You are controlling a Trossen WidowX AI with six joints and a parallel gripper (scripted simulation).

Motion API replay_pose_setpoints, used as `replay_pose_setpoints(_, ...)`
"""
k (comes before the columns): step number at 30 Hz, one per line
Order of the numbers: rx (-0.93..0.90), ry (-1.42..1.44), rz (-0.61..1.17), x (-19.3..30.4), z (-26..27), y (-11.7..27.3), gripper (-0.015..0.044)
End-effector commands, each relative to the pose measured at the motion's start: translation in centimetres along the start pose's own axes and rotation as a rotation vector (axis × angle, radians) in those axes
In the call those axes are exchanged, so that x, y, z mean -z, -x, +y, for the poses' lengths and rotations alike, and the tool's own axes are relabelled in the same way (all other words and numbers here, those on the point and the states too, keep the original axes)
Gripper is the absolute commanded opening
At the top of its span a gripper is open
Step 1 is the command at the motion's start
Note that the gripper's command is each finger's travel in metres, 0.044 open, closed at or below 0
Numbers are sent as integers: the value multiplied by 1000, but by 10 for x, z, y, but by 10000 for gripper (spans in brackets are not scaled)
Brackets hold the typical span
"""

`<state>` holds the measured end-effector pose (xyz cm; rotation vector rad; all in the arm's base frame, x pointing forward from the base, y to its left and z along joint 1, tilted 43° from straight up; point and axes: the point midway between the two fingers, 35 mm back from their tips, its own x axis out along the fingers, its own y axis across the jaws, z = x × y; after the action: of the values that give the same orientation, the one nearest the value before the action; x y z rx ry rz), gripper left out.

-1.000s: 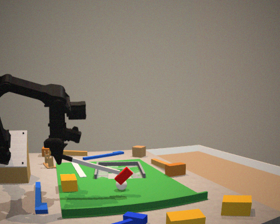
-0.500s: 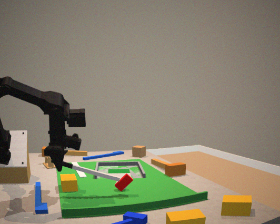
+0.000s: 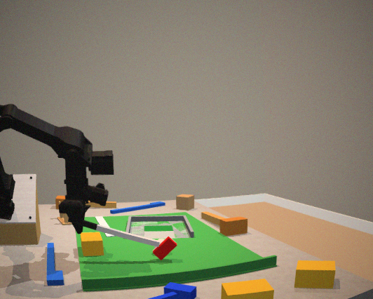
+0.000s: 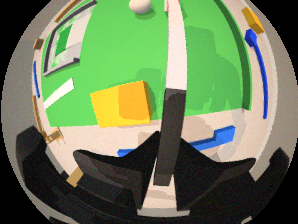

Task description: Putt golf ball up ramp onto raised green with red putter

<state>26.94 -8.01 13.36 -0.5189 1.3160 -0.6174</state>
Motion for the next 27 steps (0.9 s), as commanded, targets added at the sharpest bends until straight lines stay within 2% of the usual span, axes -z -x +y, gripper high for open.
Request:
replay_pose_setpoints(1, 0, -2, -2, 0, 0, 1, 0)
replay_pose_setpoints(12, 3, -2, -7, -1, -30, -2, 0)
replay_pose_setpoints(20, 5, 2, 1, 0, -28, -4, 0)
replay_pose_setpoints(22, 1, 2, 1, -2, -20, -4, 0)
replay_pose_setpoints(27, -14, 0, 1, -8, 42, -4, 0)
